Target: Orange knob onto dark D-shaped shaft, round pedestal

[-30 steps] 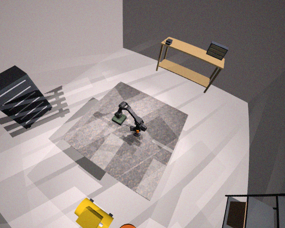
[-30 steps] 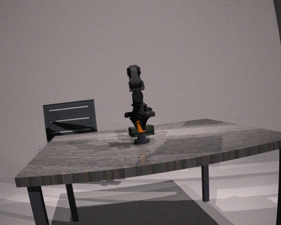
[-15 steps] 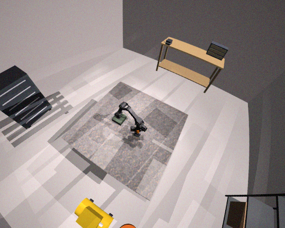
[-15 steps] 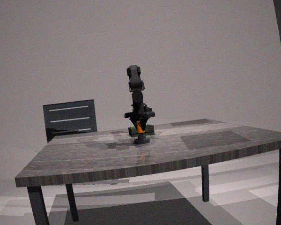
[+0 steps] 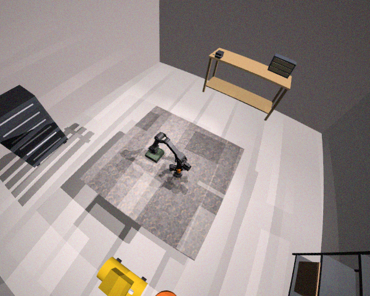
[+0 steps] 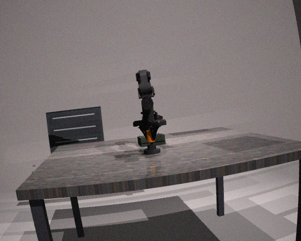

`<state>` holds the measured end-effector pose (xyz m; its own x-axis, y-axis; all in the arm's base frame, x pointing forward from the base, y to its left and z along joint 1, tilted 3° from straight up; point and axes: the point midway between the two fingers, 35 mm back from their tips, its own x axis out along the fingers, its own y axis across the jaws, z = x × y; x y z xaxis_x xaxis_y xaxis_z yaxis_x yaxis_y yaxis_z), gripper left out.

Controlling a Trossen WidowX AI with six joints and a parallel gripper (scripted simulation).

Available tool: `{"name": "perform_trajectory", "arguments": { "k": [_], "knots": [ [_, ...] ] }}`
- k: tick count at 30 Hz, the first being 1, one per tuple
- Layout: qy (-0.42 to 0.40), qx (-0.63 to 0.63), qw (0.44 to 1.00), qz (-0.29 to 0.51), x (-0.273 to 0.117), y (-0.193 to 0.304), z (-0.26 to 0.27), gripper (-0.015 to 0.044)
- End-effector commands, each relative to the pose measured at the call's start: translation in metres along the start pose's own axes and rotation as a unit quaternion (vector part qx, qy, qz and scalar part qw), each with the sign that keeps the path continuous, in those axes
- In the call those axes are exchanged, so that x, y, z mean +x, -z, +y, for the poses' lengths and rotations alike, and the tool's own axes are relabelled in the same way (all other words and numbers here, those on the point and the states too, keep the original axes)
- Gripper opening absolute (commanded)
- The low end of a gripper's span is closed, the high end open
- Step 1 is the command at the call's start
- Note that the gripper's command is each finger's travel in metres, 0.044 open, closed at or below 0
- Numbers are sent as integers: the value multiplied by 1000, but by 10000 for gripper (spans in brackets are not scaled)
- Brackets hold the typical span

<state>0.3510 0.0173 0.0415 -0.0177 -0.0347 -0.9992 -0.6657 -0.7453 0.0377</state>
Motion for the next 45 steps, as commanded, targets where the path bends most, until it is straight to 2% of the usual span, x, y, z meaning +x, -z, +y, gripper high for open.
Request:
{"name": "perform_trajectory", "arguments": {
  "k": [1,45],
  "knots": [
    [1,5,1000,1,0,1,0,0],
    [1,-15,1000,1,-1,-2,1,0]
  ]
}}
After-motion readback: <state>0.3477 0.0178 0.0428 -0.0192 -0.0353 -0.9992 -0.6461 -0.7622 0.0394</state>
